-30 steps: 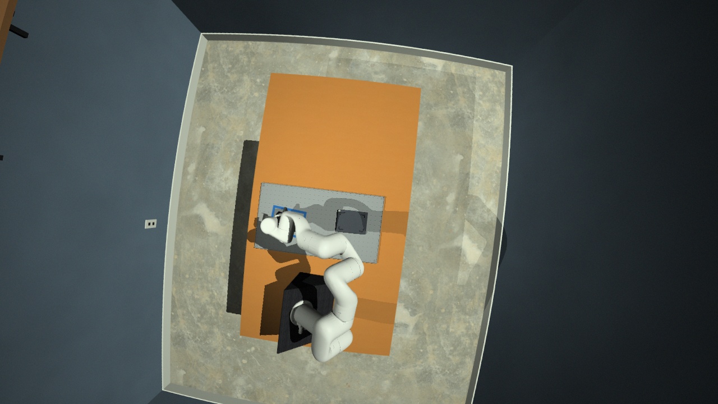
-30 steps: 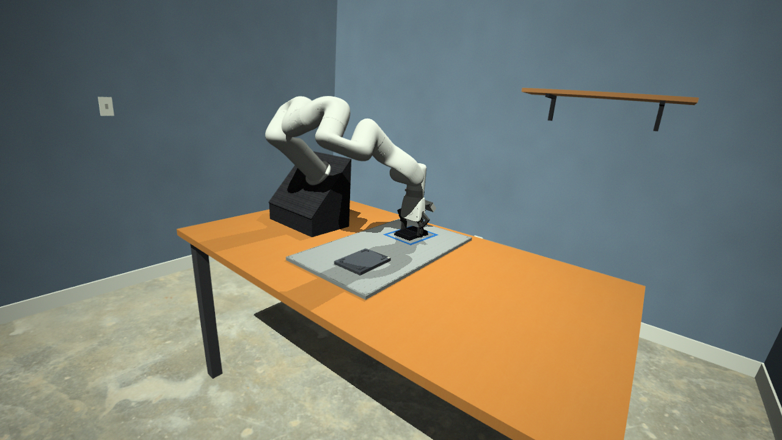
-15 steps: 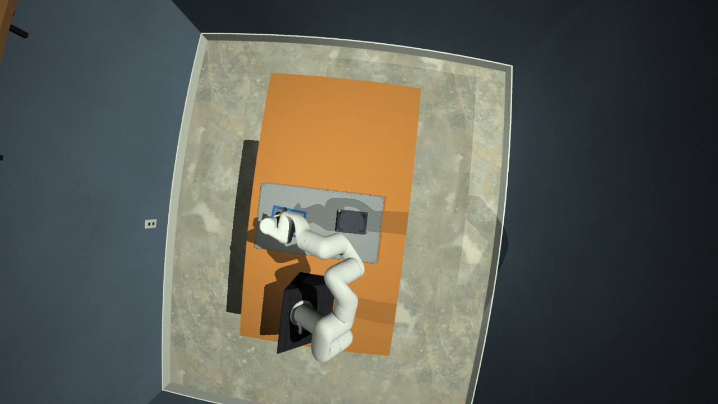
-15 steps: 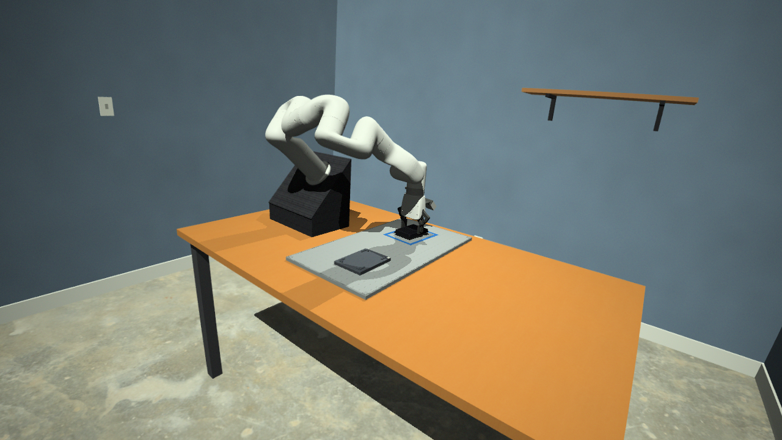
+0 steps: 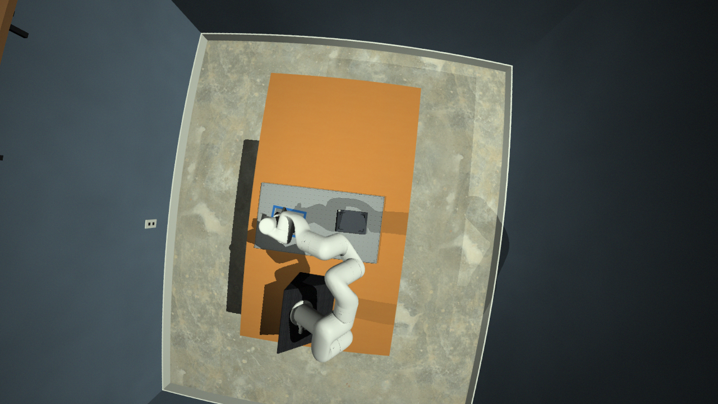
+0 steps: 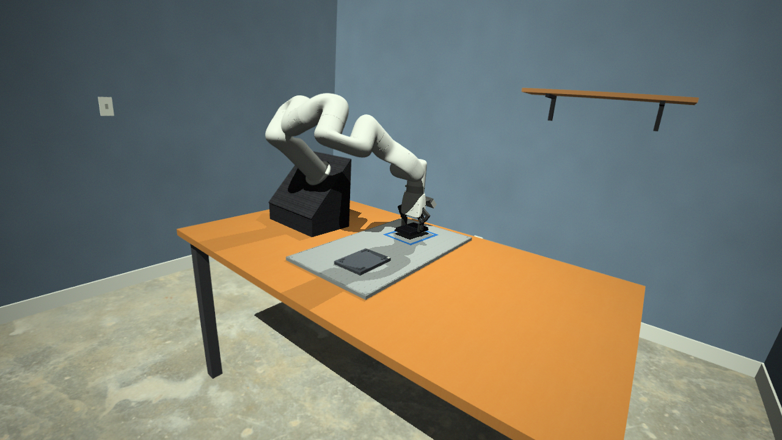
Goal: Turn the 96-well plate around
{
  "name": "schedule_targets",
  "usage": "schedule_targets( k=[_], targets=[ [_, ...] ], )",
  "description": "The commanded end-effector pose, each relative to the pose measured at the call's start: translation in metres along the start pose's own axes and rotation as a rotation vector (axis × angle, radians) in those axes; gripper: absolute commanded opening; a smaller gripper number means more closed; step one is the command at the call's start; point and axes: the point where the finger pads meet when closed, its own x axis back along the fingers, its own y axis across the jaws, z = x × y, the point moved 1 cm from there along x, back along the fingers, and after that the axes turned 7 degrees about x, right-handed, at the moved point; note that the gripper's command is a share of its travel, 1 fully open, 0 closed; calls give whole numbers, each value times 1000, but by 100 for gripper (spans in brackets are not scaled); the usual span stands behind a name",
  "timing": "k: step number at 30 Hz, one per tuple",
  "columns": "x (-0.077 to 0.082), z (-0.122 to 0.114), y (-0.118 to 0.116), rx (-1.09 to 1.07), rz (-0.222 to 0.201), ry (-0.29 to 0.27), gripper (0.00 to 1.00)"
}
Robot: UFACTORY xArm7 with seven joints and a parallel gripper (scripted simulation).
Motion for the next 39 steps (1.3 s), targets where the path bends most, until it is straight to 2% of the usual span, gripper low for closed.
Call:
schedule_targets(
  k=[1,7,39],
  targets=[
    [3,1,1,0,-3,3,0],
    [3,1,1,0,-3,3,0],
    [50,1,1,0,-3,3,0]
  ],
)
